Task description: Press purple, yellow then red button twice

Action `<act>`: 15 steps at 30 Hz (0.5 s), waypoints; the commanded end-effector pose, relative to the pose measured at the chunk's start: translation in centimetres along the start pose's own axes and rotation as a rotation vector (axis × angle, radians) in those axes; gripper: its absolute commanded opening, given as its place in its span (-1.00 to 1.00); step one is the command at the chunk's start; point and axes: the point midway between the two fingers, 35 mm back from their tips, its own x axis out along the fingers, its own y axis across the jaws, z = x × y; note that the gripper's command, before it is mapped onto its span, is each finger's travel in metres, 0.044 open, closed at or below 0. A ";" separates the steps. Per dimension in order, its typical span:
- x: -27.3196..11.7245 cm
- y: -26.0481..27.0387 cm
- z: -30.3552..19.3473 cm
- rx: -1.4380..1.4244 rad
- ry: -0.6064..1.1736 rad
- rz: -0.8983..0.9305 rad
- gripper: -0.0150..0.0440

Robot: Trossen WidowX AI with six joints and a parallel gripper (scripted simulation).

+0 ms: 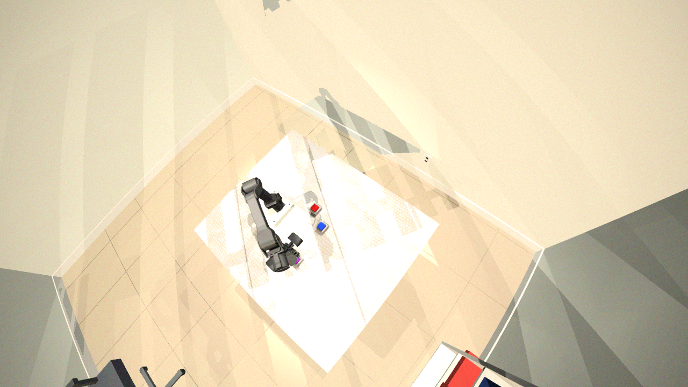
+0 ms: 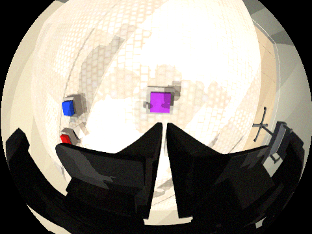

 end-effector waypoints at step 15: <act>2.0 -4.2 -9.9 0.000 0.023 -0.001 -0.42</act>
